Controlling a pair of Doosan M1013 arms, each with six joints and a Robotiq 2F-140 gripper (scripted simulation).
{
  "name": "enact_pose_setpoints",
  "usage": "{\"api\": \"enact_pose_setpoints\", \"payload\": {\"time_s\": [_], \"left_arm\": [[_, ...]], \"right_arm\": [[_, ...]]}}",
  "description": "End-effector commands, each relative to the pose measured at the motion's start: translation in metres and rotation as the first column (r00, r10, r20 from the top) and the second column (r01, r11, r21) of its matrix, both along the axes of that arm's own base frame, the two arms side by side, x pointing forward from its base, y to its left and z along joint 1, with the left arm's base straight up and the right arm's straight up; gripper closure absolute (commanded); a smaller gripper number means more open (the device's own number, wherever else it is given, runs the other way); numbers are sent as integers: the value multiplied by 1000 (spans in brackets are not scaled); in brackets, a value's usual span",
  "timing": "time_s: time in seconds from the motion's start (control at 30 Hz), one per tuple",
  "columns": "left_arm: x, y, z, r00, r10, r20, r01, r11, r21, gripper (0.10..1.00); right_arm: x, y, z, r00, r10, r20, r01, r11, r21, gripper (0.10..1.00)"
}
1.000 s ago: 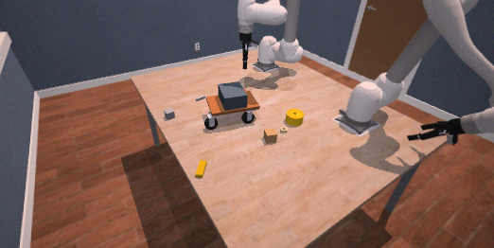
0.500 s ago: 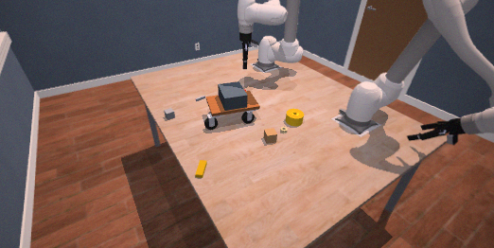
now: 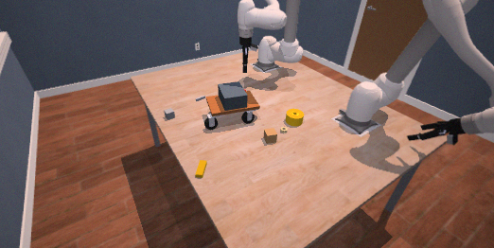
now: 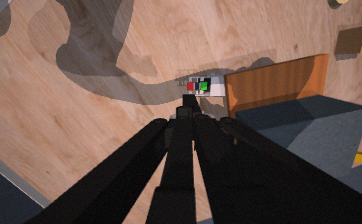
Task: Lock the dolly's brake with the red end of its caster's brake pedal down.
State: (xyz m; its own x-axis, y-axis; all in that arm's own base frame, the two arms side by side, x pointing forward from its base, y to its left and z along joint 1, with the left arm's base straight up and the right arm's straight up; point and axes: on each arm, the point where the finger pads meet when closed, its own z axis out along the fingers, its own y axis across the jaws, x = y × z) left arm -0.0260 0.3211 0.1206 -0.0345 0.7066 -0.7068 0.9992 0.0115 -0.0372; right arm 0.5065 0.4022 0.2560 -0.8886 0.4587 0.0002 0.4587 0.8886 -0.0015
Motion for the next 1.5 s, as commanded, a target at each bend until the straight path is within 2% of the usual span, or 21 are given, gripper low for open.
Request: {"api": "enact_pose_setpoints", "payload": {"time_s": [0.0, 0.5, 0.57, 0.9, 1.07, 1.47], "left_arm": [[0, 0, 0, 1000, 0, 0, 0, 1000, 1, 98], [0, 0, 0, 1000, 0, 0, 0, 1000, 1, 98], [0, 0, 0, 1000, 0, 0, 0, 1000, 1, 98], [0, 0, 0, 1000, 0, 0, 0, 1000, 1, 98], [0, 0, 0, 1000, 0, 0, 0, 1000, 1, 98], [0, 0, 0, 1000, 0, 0, 0, 1000, 1, 98]], "right_arm": [[0, 0, -2, 1000, 0, 1, 0, 1000, 1, 999], [0, 0, -71, 1000, 0, 1, 0, 1000, 1, 999], [0, 0, -71, 1000, 0, 1, 0, 1000, 1, 999], [0, 1, -111, 1000, 0, 1, 0, 1000, 1, 999], [0, 1, -122, 1000, 0, 1, 0, 1000, 1, 999], [0, 1, -130, 1000, 0, 1, 0, 1000, 1, 999]]}}
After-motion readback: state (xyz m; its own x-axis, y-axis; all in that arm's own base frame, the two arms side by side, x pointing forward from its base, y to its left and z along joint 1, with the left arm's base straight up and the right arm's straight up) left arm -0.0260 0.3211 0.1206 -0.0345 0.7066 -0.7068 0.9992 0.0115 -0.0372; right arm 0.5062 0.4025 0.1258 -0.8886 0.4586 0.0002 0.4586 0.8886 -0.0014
